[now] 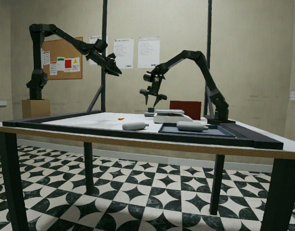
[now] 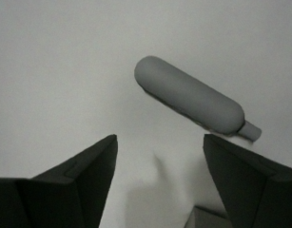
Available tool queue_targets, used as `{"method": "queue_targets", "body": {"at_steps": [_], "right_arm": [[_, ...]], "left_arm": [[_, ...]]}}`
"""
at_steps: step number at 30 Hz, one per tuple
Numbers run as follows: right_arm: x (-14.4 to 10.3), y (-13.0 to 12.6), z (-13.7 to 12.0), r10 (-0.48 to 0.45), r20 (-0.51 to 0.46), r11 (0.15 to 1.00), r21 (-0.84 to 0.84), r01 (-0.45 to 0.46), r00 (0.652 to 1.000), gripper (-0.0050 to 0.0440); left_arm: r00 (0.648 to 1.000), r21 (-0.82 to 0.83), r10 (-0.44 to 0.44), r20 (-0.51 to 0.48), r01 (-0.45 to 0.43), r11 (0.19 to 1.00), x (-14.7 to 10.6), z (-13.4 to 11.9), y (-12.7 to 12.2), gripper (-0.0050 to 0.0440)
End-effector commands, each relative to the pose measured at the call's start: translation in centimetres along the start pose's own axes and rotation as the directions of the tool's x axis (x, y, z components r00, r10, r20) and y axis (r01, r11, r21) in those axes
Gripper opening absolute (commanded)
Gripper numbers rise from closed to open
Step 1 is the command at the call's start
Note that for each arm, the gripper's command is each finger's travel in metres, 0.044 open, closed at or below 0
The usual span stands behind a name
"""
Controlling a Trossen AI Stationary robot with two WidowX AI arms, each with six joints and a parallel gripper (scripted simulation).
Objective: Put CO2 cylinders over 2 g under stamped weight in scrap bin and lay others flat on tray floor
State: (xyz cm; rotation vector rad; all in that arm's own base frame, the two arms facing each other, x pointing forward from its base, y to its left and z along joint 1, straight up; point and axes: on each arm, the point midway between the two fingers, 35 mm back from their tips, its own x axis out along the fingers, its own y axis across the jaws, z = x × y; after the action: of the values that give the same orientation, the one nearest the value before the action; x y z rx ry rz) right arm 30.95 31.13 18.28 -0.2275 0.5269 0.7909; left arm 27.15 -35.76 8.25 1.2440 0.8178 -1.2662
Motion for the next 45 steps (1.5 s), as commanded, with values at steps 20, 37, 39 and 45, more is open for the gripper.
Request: {"method": "queue_targets", "body": {"at_steps": [20,37,39,45], "right_arm": [[-0.6,0.0,1.0,-0.004,0.027,1.0,0.002,0.004,1.0,0.044],[-0.6,0.0,1.0,-0.004,0.027,1.0,0.002,0.004,1.0,0.044],[-0.6,0.0,1.0,-0.004,0.027,1.0,0.002,0.004,1.0,0.044],[-0.6,0.0,1.0,-0.004,0.027,1.0,0.002,0.004,1.0,0.044]], "left_arm": [[0.994,0.856,-0.088,-0.069,0.105,0.507,0.3,1.2,-0.7,0.0252],[0.972,0.949,-0.176,-0.155,0.097,-0.3,1.3,1.9,-2.7,0.0252],[0.972,0.949,-0.176,-0.155,0.097,-0.3,1.3,1.9,-2.7,0.0252],[0.965,0.88,-0.196,-0.175,0.064,-0.471,1.6,2.0,-3.2,0.0252]]}}
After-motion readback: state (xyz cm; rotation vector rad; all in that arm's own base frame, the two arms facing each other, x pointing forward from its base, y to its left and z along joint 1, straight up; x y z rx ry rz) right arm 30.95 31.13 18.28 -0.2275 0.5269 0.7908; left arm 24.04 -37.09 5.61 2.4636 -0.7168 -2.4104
